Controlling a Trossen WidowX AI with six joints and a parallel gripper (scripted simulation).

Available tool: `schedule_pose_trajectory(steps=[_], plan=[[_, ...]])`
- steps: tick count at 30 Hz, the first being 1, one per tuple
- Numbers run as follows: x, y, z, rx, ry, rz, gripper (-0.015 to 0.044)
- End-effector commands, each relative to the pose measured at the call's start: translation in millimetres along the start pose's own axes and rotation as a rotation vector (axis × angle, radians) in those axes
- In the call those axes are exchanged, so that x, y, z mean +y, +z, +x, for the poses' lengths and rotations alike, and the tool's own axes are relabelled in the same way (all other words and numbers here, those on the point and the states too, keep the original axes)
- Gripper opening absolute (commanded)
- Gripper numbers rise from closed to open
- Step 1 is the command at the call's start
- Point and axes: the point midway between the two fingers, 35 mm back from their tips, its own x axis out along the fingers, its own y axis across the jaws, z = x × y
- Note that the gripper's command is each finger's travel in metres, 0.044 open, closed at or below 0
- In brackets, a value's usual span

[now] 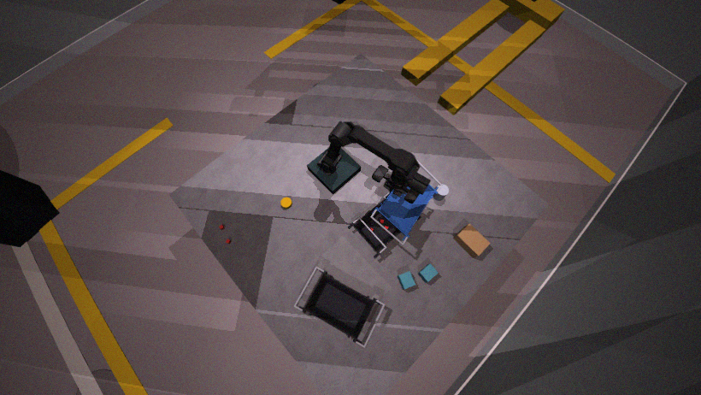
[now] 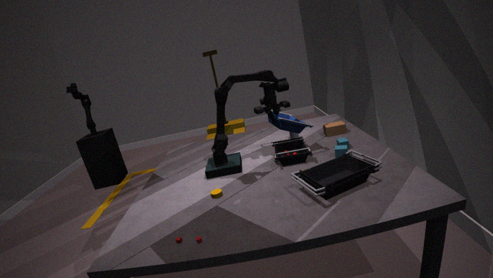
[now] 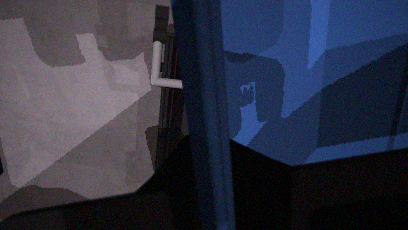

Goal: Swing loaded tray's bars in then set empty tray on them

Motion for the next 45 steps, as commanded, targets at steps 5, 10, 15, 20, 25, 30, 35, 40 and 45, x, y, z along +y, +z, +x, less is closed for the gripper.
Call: schedule_pose_trajectory(steps=[5,10,15,20,25,30,35,40,45], plan=[[-1,-34,-3,0.002,-0.011,0.106,0.0],[0,-53,-3,0.004,-0.012,0.166,0.0],[3,-73,-3,0.006,-0.012,0.225,0.0],[4,-78,-3,0.006,-0.012,0.243,0.0],[4,-78,-3,0.006,-0.012,0.243,0.0],[4,-78,-3,0.006,-0.012,0.243,0.0],[4,-78,-3,0.006,-0.012,0.243,0.0],[4,-78,-3,0.006,-0.012,0.243,0.0],[4,-78,-3,0.006,-0.012,0.243,0.0]])
